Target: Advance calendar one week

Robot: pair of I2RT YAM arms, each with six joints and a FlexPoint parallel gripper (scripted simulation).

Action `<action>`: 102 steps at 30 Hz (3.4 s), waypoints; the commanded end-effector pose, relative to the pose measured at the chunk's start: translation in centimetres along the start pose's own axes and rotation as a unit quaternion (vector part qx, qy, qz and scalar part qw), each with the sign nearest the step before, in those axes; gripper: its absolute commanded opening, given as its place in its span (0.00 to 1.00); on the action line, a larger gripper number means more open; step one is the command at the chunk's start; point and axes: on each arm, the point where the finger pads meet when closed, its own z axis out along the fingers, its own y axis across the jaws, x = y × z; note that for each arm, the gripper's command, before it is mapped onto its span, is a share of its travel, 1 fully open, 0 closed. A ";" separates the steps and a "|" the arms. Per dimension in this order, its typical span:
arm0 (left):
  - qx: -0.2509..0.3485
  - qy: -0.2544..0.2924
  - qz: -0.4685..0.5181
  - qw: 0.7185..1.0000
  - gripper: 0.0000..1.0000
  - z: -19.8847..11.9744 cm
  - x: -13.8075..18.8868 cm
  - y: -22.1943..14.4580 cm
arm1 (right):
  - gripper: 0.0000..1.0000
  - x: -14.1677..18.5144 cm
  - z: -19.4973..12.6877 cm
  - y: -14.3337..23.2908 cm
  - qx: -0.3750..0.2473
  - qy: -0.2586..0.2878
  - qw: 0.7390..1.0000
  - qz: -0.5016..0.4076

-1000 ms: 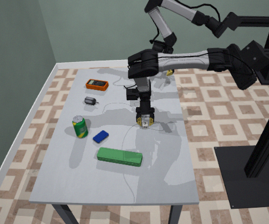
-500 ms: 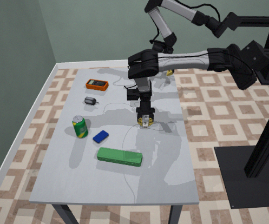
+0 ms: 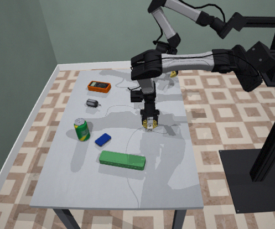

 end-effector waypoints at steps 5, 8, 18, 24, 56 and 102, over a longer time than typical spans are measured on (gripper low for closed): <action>-0.015 -0.003 -0.013 1.000 0.21 -4.9 1.8 1.7 | 1.00 -1.0 -0.2 -0.6 0.006 -0.010 1.000 -0.013; -0.015 -0.004 -0.012 1.000 0.21 -6.0 2.3 1.6 | 1.00 -1.0 -0.2 -0.6 0.006 -0.010 1.000 -0.013; 0.008 -0.006 0.020 1.000 0.21 -2.8 0.7 1.1 | 1.00 -1.0 -0.2 -0.6 0.006 -0.010 1.000 -0.013; 0.006 -0.005 0.015 1.000 0.21 -2.5 0.7 1.7 | 1.00 -1.0 -0.2 -0.6 0.006 -0.010 1.000 -0.013; -0.081 -0.459 -0.165 0.869 0.21 -4.4 -0.3 3.7 | 1.00 -1.0 -0.2 -0.6 0.006 -0.010 1.000 -0.013; -0.111 -0.686 -0.255 0.672 0.21 -1.6 0.8 3.4 | 1.00 -1.0 -0.2 -0.6 0.006 -0.010 1.000 -0.013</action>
